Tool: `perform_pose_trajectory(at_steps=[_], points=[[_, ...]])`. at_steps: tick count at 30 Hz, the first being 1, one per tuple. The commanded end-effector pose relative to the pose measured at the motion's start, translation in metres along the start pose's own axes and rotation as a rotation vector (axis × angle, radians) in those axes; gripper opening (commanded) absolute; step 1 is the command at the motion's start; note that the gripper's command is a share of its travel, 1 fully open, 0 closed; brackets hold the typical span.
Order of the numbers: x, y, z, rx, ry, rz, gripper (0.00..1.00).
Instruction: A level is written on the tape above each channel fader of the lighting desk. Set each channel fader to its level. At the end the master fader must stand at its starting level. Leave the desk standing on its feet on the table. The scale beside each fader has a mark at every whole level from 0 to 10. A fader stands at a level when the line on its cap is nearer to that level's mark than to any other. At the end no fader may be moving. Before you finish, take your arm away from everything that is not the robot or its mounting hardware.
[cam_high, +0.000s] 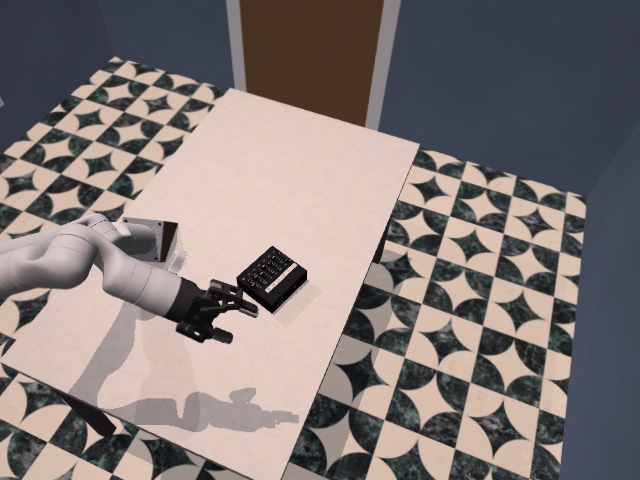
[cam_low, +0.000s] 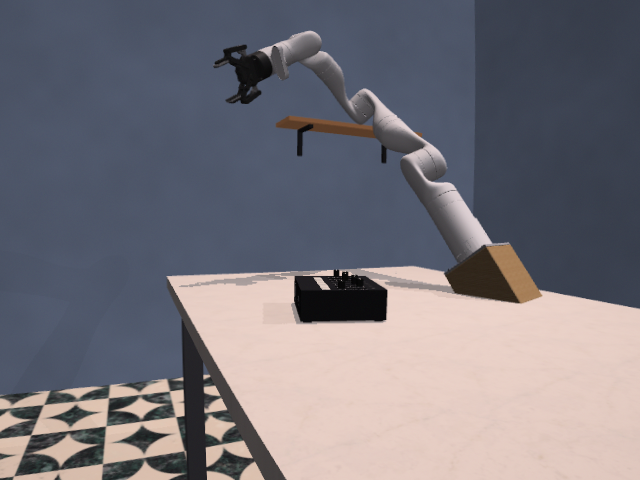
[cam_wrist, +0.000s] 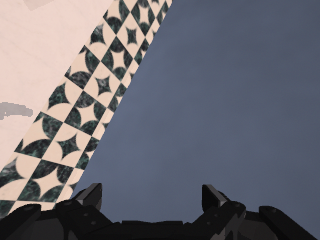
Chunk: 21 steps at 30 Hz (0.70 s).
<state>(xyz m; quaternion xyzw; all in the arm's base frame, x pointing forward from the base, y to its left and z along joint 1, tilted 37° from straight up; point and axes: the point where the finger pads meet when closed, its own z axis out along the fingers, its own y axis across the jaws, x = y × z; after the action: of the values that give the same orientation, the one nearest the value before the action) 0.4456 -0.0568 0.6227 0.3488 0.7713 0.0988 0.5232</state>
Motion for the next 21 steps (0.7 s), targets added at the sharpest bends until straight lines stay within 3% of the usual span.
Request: perform_pose_trajectory(at_steps=[1,6,7,17,18,21], points=[[0.003,0.003,0.002,0.002,0.001,-0.009,1.00],[0.003,0.003,0.002,0.002,0.001,-0.009,1.00],[0.023,0.008,0.014,0.029,0.028,-0.052,1.00],[0.023,0.008,0.014,0.029,0.028,-0.052,1.00],[0.044,0.011,0.026,0.056,0.056,-0.094,1.00],[0.044,0.011,0.026,0.056,0.056,-0.094,1.00]])
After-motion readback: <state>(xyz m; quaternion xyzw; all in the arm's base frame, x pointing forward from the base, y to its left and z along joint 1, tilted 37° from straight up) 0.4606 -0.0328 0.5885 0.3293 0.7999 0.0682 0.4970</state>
